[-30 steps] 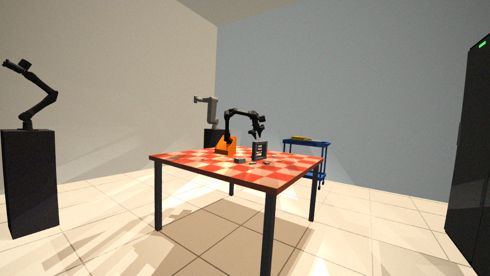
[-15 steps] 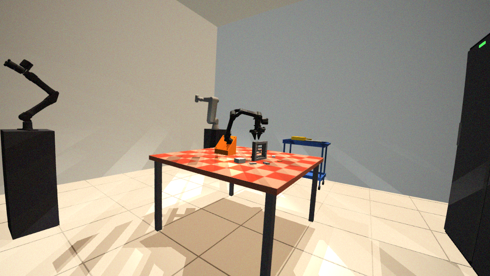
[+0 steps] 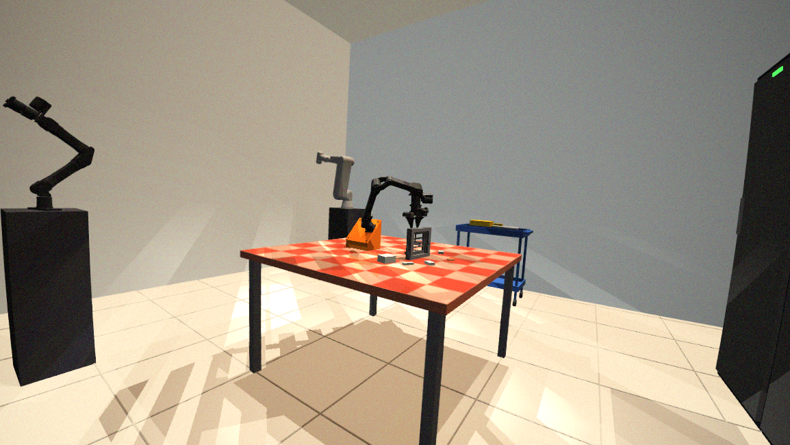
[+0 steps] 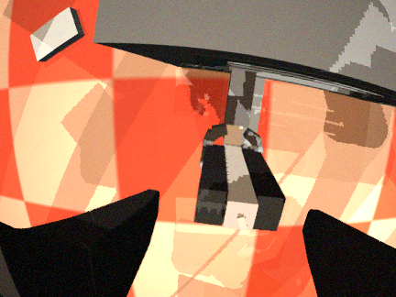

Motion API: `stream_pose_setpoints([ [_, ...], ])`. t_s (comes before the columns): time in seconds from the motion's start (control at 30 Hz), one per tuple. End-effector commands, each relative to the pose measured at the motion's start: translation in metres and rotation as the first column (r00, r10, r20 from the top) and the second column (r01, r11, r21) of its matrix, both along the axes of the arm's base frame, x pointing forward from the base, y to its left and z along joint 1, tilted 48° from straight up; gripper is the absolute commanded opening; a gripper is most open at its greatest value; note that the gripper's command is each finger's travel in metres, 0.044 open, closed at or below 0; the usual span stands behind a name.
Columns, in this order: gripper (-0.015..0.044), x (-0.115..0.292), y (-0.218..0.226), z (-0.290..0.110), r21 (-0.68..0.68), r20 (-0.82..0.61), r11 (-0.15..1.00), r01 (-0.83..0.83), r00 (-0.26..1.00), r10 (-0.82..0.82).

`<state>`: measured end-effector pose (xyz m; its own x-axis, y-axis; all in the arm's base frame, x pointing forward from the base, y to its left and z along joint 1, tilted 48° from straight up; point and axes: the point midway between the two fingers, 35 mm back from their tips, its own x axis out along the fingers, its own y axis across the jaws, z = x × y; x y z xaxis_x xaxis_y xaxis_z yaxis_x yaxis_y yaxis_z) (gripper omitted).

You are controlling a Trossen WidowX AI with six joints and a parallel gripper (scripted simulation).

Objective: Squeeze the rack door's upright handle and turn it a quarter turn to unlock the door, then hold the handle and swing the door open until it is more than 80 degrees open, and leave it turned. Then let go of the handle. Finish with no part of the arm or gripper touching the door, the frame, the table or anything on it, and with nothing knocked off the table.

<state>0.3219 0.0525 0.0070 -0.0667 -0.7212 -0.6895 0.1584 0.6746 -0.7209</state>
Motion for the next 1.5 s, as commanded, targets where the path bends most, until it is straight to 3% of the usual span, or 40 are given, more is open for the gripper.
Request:
stream_pose_setpoints([
  [0.0, 0.029, -0.002, -0.007, -0.005, -0.007, -0.008, 1.0, -0.001, 1.0, 0.001],
  [0.93, 0.029, -0.006, -0.039, -0.033, -0.01, -0.007, 1.0, -0.001, 1.0, 0.001],
  [1.17, 0.0106, -0.006, -0.039, -0.033, -0.01, -0.007, 1.0, -0.001, 1.0, 0.001],
  [1.47, 0.0046, -0.006, -0.039, -0.033, -0.01, -0.007, 1.0, -0.001, 1.0, 0.001],
])
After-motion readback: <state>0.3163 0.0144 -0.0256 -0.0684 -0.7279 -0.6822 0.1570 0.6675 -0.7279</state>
